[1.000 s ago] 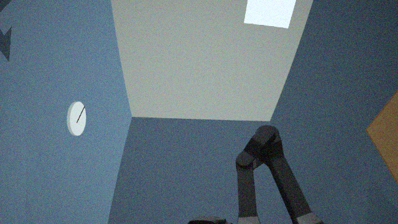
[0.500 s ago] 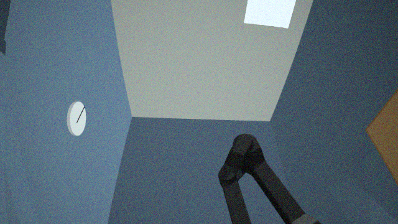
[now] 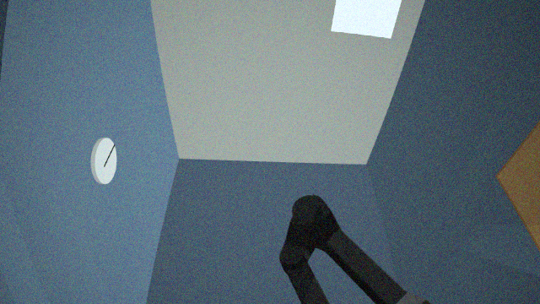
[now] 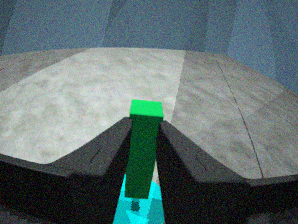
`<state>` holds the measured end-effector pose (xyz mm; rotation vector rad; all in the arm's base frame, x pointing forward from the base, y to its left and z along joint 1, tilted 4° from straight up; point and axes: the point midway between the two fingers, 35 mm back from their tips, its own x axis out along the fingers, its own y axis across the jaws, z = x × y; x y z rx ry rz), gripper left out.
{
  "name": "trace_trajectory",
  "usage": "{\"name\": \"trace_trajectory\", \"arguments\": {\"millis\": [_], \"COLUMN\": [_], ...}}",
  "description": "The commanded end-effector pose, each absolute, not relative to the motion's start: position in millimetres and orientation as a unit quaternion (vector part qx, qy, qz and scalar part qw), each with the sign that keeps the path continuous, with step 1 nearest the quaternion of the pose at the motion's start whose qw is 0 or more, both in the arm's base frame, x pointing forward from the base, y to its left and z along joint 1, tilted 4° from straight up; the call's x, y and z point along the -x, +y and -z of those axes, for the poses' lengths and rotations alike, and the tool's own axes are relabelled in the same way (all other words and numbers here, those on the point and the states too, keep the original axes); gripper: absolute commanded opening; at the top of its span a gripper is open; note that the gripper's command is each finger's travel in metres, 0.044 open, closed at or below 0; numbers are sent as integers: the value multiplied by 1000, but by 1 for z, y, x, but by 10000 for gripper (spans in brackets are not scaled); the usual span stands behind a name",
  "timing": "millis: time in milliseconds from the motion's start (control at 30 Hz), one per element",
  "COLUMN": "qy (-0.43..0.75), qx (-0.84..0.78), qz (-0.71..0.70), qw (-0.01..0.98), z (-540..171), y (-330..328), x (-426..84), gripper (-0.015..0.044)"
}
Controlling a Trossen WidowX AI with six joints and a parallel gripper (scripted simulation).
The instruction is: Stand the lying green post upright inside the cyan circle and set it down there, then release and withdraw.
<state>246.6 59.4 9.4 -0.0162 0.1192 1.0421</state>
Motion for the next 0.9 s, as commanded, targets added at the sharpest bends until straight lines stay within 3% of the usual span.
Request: {"name": "trace_trajectory", "arguments": {"millis": [0, 500, 867], "qy": [58, 58, 58], "qx": [5, 7, 7], "qz": [-498, -498, -498], "qw": [865, 865, 865], "z": [-1, 6, 6], "y": [60, 60, 60], "x": [-244, -243, -243], "gripper": [23, 23, 311]}}
